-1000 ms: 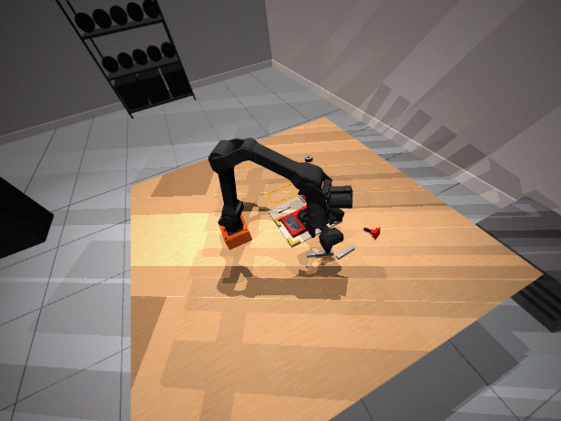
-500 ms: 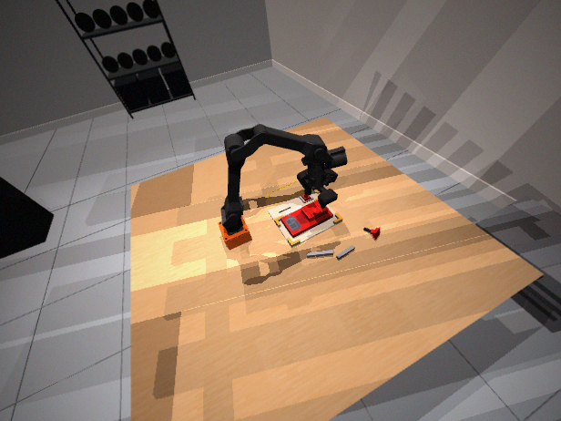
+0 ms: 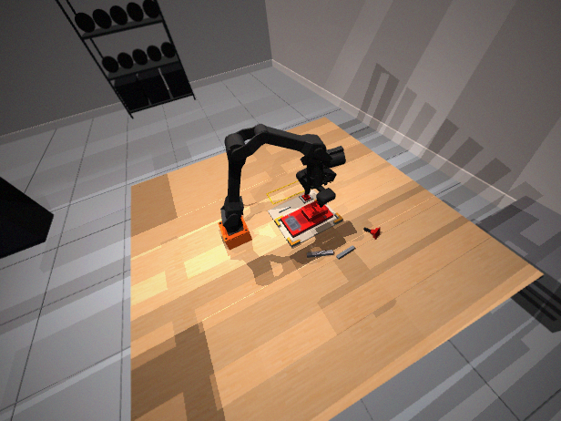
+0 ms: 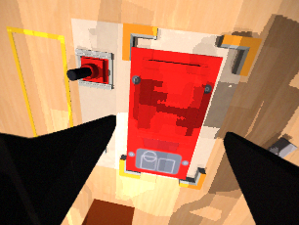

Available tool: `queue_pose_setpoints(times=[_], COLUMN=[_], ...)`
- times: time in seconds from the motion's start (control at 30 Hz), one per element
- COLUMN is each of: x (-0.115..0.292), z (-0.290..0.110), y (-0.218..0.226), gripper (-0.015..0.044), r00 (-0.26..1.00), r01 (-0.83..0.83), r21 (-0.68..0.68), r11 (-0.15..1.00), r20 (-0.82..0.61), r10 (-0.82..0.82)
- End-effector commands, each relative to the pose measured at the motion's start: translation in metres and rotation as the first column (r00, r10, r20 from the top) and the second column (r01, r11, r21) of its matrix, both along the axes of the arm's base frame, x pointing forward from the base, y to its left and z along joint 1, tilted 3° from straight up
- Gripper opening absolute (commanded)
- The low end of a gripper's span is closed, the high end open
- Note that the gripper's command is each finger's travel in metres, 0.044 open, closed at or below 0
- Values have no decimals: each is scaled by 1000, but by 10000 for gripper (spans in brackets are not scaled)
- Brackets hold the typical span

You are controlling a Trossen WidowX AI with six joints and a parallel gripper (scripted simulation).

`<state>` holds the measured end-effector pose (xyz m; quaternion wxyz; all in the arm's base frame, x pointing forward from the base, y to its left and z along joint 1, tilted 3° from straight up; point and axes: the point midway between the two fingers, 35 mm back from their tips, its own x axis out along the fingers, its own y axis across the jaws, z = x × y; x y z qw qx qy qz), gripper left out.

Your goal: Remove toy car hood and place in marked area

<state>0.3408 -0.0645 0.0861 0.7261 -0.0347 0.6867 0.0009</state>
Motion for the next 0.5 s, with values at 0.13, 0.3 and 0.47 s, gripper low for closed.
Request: queue_pose_setpoints(times=[0.13, 0.3, 0.47], x=[0, 0, 1], z=[-8, -13, -17], y=[1, 1, 0], gripper=[440, 440, 440], r00=[1000, 1000, 1000], r01=[5, 5, 5], r21=[5, 5, 5], r11=[1000, 1000, 1000], r20=[-3, -3, -3], r10=[-5, -5, -5])
